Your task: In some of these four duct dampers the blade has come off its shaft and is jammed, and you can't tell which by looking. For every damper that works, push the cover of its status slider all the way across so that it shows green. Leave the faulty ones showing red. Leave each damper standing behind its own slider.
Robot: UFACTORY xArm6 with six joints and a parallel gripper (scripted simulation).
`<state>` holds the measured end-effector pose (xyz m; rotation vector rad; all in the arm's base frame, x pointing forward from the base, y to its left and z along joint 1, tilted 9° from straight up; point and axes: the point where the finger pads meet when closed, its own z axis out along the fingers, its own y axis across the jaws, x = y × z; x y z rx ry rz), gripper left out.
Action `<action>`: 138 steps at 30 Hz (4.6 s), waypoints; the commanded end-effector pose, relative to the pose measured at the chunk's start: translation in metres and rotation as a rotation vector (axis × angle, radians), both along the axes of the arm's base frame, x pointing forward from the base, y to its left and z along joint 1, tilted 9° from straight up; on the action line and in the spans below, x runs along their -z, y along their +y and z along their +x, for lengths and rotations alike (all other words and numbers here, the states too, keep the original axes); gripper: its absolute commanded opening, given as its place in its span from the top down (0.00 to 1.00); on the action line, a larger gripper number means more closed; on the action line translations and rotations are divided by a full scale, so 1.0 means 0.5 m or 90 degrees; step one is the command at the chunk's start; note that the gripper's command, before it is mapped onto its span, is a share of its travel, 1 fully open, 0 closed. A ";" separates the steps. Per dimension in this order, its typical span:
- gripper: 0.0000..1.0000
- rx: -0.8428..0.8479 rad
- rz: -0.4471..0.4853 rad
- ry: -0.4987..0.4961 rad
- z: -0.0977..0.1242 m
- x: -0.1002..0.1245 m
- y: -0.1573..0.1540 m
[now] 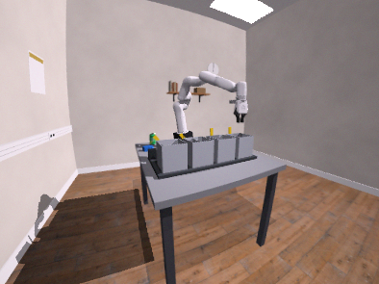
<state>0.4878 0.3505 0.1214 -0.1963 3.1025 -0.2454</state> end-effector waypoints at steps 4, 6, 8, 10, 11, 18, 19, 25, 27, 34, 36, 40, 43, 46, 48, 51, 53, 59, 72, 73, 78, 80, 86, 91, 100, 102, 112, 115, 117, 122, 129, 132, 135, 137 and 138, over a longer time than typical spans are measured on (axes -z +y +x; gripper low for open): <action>0.61 0.000 0.002 -0.003 0.002 -0.005 0.002; 0.61 0.000 0.002 -0.003 0.002 -0.005 0.002; 0.61 0.000 0.002 -0.003 0.002 -0.005 0.002; 0.61 0.000 0.002 -0.003 0.002 -0.005 0.002; 0.61 0.000 0.002 -0.003 0.002 -0.005 0.002; 0.61 0.000 0.002 -0.003 0.002 -0.005 0.002; 0.61 0.000 0.002 -0.003 0.002 -0.005 0.002; 0.61 0.000 0.002 -0.003 0.002 -0.005 0.002; 0.61 0.000 0.002 -0.003 0.002 -0.005 0.002; 0.61 0.000 0.002 -0.003 0.002 -0.005 0.002; 0.61 0.000 0.002 -0.003 0.002 -0.005 0.002; 0.61 0.000 0.002 -0.003 0.002 -0.005 0.002; 0.61 0.000 0.002 -0.003 0.002 -0.005 0.002; 0.61 0.000 0.002 -0.003 0.002 -0.005 0.002; 0.61 0.000 0.002 -0.003 0.002 -0.005 0.002; 0.61 0.000 0.002 -0.003 0.002 -0.005 0.002; 0.61 0.000 0.002 -0.003 0.002 -0.005 0.002; 0.61 0.000 0.002 -0.003 0.002 -0.005 0.002; 0.61 0.000 0.002 -0.003 0.002 -0.005 0.002; 0.61 0.000 0.002 -0.003 0.002 -0.005 0.002; 0.61 0.000 0.002 -0.003 0.002 -0.005 0.002; 0.61 0.000 0.002 -0.003 0.002 -0.005 0.002; 1.00 0.000 0.002 -0.003 0.002 -0.005 0.002; 1.00 0.000 0.002 -0.003 0.002 -0.005 0.002; 1.00 0.000 0.002 -0.003 0.002 -0.005 0.002; 1.00 0.000 0.002 -0.003 0.002 -0.005 0.002; 1.00 0.000 0.002 -0.003 0.002 -0.005 0.002; 1.00 0.000 0.002 -0.003 0.002 -0.005 0.002; 1.00 -0.002 0.002 -0.002 0.002 -0.005 0.002; 1.00 -0.057 0.000 0.006 0.002 -0.005 0.002; 1.00 -0.180 -0.004 0.025 0.002 -0.005 0.002; 1.00 -0.231 -0.006 0.033 0.002 -0.005 0.002; 1.00 -0.284 -0.008 0.041 0.002 -0.005 0.002; 1.00 -0.320 -0.009 0.047 0.002 -0.005 0.002; 1.00 -0.337 -0.010 0.050 0.002 -0.005 0.002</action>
